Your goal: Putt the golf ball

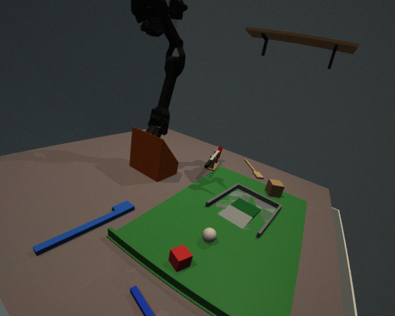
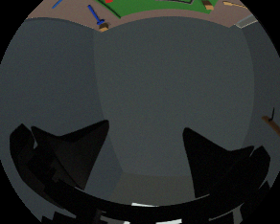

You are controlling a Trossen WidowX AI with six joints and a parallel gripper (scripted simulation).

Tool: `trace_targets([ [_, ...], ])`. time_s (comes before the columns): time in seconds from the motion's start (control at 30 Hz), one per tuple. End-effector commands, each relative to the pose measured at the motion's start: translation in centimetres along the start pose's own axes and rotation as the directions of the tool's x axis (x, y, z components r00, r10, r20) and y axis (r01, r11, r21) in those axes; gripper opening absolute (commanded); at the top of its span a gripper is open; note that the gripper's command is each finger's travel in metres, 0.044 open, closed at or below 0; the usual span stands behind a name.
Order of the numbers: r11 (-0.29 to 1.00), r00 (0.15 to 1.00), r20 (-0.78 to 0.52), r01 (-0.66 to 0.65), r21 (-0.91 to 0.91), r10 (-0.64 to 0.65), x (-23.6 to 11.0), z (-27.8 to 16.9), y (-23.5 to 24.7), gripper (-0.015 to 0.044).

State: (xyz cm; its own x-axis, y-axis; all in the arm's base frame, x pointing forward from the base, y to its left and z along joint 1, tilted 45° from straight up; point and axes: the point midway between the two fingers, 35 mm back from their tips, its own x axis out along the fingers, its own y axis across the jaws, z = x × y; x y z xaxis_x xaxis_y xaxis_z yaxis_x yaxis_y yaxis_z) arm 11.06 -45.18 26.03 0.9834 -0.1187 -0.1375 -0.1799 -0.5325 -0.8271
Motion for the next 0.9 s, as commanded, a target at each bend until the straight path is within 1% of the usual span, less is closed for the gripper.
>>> trace_targets([
  [0.0,1.0,1.0,0.005,0.002,-0.016,-0.002,0.2,0.1,-0.1,0.0426],
  [0.03,0.998,1.0,0.02,0.008,-0.063,-0.006,0.9,0.5,-0.3,0.044],
  [0.13,0.945,0.994,0.105,0.065,-0.322,-0.033,4.5,2.7,-1.4,0.044],
  [0.23,0.81,0.979,0.195,0.162,-0.564,-0.06,8.0,5.4,-2.8,0.044],
  [0.33,0.696,0.966,0.248,0.229,-0.681,-0.075,9.8,7.1,-3.7,0.044],
  [0.47,0.534,0.946,0.31,0.31,-0.787,-0.092,11.8,9.3,-4.8,0.044],
  [0.6,0.361,0.924,0.367,0.38,-0.852,-0.106,13.5,11.4,-5.8,0.044],
  [0.87,-0.025,0.868,0.479,0.481,-0.877,-0.132,16.3,15.9,-8.0,0.044],
])
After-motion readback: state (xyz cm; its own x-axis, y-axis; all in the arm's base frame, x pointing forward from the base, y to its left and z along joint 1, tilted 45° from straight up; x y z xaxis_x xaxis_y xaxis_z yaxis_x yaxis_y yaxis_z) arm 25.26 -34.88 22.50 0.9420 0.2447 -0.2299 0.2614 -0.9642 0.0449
